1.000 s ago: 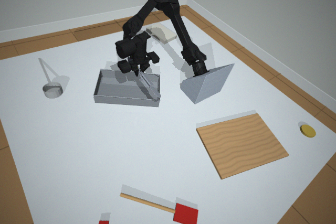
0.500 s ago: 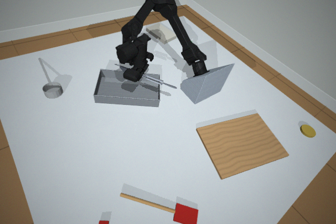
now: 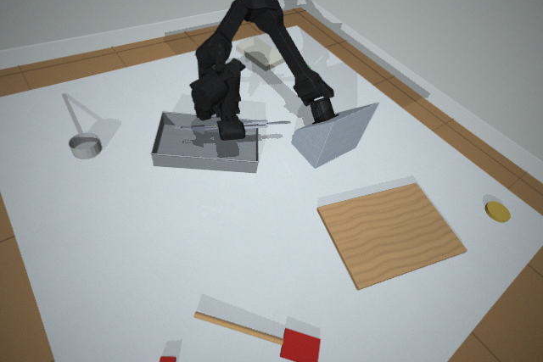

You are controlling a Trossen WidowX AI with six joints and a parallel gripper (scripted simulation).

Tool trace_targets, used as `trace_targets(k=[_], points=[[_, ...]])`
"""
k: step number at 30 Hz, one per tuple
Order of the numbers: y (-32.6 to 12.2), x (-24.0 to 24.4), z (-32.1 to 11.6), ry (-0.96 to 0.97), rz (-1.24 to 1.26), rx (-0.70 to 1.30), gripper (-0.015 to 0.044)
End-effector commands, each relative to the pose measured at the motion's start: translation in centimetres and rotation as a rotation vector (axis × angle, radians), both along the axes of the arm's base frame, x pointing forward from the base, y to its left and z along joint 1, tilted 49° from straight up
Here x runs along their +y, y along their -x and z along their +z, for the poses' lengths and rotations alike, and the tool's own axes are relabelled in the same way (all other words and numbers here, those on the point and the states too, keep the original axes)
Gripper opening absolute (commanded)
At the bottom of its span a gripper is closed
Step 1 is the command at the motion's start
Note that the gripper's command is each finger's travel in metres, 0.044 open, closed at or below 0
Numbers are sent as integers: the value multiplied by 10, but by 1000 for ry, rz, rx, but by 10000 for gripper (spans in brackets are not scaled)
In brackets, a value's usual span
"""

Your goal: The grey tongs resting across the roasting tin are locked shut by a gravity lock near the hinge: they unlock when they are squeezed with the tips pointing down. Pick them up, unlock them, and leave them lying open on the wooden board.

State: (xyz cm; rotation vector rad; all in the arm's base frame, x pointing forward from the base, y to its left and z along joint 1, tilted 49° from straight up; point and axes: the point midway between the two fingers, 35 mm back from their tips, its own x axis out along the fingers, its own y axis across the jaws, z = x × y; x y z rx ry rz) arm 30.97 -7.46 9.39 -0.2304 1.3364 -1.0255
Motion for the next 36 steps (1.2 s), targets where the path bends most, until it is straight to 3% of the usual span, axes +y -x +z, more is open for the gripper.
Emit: trace_targets(k=[1, 36], points=[[-6, 10, -4, -26, 111, 105, -150], [-32, 76, -54, -180, 1101, 1122, -150]])
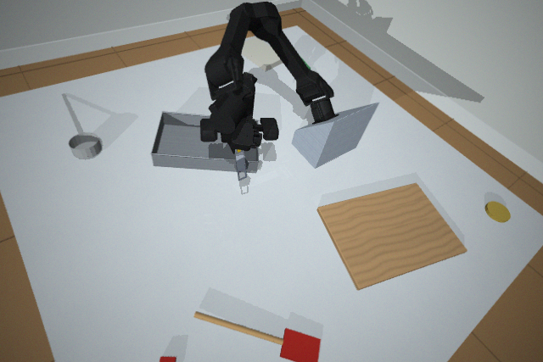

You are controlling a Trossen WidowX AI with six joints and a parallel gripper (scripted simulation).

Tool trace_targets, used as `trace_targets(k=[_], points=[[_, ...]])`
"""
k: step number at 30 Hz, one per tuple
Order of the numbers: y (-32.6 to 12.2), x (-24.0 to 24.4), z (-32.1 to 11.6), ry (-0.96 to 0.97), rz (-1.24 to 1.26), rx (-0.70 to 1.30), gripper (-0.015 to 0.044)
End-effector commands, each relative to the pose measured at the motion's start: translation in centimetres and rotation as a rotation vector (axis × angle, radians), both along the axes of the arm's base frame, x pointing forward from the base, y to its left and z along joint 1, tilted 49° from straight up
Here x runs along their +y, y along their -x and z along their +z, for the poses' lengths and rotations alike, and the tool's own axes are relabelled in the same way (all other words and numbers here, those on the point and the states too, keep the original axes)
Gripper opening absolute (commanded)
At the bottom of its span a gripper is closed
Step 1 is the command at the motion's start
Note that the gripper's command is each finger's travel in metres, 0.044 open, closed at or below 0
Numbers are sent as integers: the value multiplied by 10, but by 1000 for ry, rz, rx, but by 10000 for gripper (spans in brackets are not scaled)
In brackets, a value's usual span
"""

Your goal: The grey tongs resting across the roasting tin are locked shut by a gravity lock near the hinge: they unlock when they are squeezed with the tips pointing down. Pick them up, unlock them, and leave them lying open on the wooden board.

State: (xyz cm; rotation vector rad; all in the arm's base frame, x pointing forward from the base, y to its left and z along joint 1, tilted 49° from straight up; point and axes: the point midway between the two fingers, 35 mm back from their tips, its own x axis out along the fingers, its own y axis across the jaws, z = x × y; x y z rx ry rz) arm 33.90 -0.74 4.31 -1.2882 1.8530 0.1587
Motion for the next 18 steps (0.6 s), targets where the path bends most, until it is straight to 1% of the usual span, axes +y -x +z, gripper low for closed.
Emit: trace_targets(k=[1, 18], points=[[-3, 11, -5, -22, 111, 105, -150], [-7, 44, -33, -88, 592, 597, -150]])
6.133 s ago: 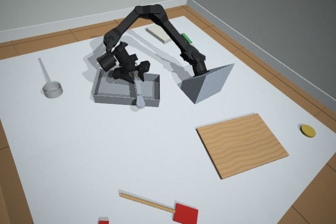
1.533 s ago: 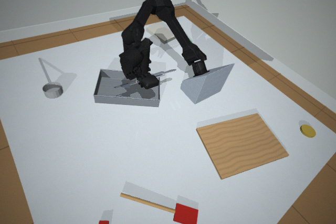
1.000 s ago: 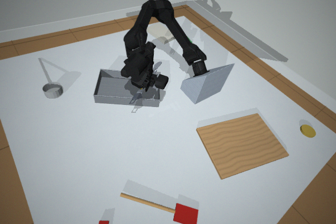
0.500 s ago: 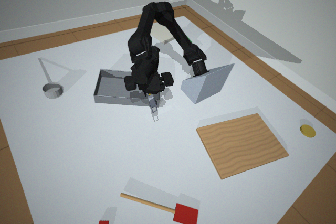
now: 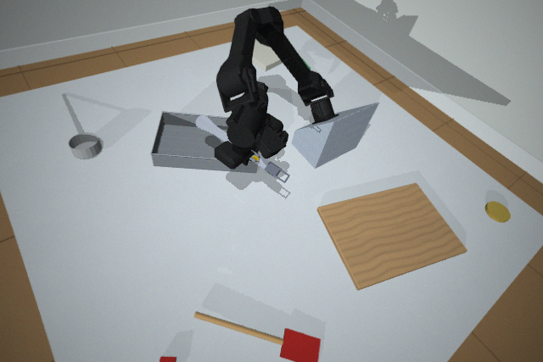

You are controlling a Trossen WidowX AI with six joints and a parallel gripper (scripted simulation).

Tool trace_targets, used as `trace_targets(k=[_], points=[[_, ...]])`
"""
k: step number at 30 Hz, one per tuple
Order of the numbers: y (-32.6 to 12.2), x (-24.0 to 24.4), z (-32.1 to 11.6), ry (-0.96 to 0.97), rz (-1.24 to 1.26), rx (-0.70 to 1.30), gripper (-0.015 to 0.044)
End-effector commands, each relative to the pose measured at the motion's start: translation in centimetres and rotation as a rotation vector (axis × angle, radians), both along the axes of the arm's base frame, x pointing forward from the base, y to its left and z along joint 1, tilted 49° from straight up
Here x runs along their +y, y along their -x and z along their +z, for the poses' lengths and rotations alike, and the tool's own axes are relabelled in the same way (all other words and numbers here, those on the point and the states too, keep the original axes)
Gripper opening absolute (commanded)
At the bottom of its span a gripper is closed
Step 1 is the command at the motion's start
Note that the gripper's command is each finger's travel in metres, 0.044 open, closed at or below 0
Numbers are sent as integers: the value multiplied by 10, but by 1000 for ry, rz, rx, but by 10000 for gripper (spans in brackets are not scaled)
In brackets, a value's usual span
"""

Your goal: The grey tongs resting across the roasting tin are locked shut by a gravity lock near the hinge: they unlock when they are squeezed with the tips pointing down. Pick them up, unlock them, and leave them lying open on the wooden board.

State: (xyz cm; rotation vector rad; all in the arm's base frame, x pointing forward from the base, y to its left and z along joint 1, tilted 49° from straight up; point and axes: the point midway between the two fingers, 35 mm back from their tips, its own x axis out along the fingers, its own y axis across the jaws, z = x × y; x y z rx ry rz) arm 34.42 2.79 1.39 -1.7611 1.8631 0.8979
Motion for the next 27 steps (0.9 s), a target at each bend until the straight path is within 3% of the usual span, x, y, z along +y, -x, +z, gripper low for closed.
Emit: trace_targets(k=[1, 27], points=[[-1, 11, -5, -20, 110, 105, -150], [4, 60, -49, -115, 827, 868, -150]])
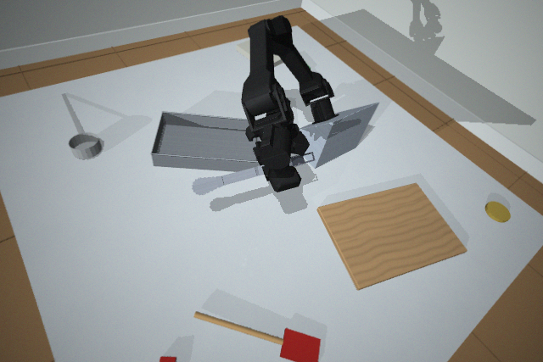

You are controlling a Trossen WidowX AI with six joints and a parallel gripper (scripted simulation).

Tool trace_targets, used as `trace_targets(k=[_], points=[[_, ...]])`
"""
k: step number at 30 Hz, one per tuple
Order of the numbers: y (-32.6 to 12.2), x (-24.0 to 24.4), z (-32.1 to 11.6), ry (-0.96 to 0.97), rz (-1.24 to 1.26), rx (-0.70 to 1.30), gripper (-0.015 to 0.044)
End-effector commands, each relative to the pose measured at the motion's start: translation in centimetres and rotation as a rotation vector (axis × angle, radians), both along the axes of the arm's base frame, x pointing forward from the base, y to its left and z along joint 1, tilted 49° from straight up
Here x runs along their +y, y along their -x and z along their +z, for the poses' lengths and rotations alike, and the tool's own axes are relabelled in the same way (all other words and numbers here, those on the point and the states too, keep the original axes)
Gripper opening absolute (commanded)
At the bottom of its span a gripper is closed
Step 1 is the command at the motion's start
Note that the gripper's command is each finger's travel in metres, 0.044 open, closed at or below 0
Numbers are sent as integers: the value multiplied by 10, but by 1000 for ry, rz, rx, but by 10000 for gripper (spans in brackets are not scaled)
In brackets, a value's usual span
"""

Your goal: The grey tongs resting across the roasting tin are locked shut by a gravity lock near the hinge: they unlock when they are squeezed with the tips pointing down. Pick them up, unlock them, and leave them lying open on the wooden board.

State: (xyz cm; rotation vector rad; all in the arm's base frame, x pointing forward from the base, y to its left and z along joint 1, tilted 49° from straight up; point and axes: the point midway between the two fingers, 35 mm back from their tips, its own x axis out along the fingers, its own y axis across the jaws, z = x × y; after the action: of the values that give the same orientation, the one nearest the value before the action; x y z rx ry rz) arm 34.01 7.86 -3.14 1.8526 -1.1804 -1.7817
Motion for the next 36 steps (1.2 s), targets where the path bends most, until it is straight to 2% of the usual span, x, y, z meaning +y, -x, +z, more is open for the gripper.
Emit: trace_targets(k=[1, 14, 22, 36], points=[[1, 11, -6, -20, 107, 107, -150], [8, 32, -27, -60, 438, 474, -150], [11, 39, -32, -66, 431, 465, -150], [72, 127, -87, -117, 260, 305, -150]])
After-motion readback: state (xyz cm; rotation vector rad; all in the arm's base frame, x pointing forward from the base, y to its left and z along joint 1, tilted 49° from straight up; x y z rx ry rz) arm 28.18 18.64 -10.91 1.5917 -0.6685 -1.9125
